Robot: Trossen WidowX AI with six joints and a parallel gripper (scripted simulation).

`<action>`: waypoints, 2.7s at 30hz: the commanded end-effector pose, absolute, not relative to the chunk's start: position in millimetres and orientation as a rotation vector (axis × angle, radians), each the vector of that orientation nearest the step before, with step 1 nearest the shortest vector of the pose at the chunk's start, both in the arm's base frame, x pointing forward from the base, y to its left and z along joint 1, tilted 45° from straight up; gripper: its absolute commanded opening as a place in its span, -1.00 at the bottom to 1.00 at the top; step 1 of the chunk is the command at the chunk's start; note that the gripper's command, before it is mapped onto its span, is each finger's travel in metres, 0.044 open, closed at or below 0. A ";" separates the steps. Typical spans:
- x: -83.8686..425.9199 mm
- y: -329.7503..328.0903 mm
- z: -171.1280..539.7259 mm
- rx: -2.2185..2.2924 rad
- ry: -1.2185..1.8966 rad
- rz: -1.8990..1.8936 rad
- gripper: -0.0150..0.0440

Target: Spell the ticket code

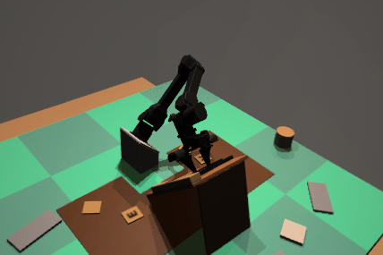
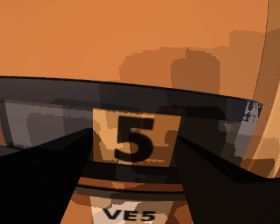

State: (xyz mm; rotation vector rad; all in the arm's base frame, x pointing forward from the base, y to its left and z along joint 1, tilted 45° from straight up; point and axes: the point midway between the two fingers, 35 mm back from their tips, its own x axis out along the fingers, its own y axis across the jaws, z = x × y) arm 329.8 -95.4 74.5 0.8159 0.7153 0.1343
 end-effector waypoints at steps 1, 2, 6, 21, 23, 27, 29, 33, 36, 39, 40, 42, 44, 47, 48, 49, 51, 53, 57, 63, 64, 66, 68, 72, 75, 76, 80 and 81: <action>330.1 -97.5 73.1 0.812 0.713 0.140 -0.49; 330.0 -98.0 72.6 0.812 0.713 0.140 -0.49; 329.8 -100.1 71.0 0.811 0.713 0.140 -0.49; 329.0 -107.8 64.6 0.811 0.713 0.140 -0.49; 328.8 -108.8 63.7 0.811 0.713 0.140 -0.49; 328.5 -110.7 61.9 0.811 0.713 0.140 -0.49; 328.3 -111.7 60.9 0.811 0.713 0.140 -0.49; 327.9 -113.6 59.1 0.810 0.713 0.140 -0.49; 327.6 -115.0 57.6 0.810 0.713 0.140 -0.49; 327.3 -116.3 56.2 0.810 0.713 0.139 -0.49; 327.2 -116.8 55.7 0.810 0.713 0.139 -0.49; 327.0 -117.7 54.8 0.810 0.713 0.139 -0.49; 326.7 -118.6 53.8 0.810 0.713 0.139 -0.49; 326.4 -119.9 52.3 0.810 0.713 0.139 -0.49; 326.2 -120.3 51.8 0.810 0.713 0.139 -0.49; 326.1 -120.6 51.4 0.810 0.713 0.139 -0.49; 326.0 -120.9 51.1 0.810 0.713 0.139 -0.49; 325.6 -120.0 51.7 0.815 0.716 0.133 -0.31; 325.6 -120.0 51.7 0.815 0.716 0.133 0.04; 321.2 -122.4 54.5 0.810 0.713 0.139 0.51; 319.9 -123.0 55.4 0.810 0.713 0.139 0.51; 319.3 -123.5 55.9 0.810 0.713 0.139 0.51; 317.7 -124.6 57.2 0.810 0.713 0.139 0.51; 313.6 -126.8 60.3 0.810 0.714 0.139 0.51; 312.8 -127.2 60.2 0.810 0.714 0.139 0.51; 311.6 -127.8 60.2 0.810 0.714 0.139 0.51; 309.1 -129.1 61.2 0.810 0.714 0.139 0.51; 308.4 -129.5 61.4 0.810 0.714 0.139 0.51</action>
